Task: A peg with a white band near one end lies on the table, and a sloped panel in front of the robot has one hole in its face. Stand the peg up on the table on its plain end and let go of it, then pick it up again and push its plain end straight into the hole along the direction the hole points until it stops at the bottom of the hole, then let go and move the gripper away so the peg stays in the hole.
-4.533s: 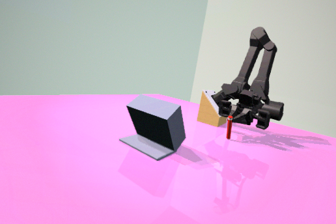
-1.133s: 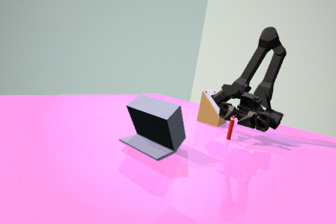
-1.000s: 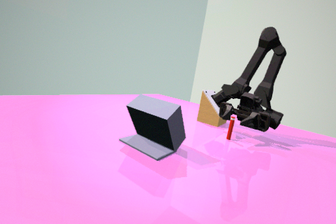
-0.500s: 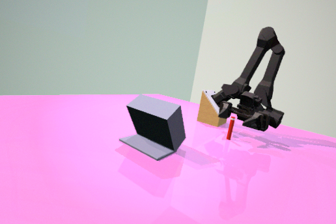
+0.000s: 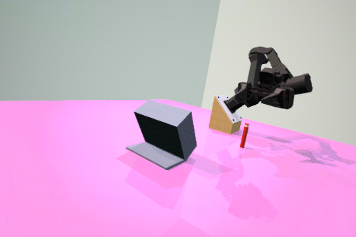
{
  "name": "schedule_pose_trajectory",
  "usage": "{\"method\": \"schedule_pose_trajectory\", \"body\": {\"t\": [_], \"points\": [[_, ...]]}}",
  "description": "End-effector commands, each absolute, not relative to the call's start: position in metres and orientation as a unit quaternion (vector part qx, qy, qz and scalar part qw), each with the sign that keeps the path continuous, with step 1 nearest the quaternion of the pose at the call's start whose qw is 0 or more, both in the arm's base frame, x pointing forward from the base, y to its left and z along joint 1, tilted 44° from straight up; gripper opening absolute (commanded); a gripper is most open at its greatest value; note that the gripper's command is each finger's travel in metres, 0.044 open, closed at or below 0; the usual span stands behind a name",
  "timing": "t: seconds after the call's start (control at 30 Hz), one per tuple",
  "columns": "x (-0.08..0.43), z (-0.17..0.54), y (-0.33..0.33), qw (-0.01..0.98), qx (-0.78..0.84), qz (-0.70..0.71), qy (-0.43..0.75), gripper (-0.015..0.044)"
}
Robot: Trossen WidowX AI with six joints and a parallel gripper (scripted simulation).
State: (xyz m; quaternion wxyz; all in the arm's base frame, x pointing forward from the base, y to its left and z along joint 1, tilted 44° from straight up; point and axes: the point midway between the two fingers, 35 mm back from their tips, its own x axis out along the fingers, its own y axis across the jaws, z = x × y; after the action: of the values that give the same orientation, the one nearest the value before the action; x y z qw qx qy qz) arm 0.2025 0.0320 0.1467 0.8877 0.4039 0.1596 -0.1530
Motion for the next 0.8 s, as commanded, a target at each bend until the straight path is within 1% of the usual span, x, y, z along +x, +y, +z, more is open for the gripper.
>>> {"method": "schedule_pose_trajectory", "body": {"t": [0.0, 0.13, 0.33, 0.77], "points": [[0.189, 0.175, 0.008, 0.897, 0.398, -0.133, 0.137, 0.0440], [0.172, 0.192, -0.009, 0.910, 0.383, -0.118, 0.108, 0.0440], [0.171, 0.193, -0.009, 0.911, 0.380, -0.117, 0.109, 0.0440], [0.179, 0.165, 0.005, 0.915, 0.266, -0.108, 0.283, 0.0440]]}}
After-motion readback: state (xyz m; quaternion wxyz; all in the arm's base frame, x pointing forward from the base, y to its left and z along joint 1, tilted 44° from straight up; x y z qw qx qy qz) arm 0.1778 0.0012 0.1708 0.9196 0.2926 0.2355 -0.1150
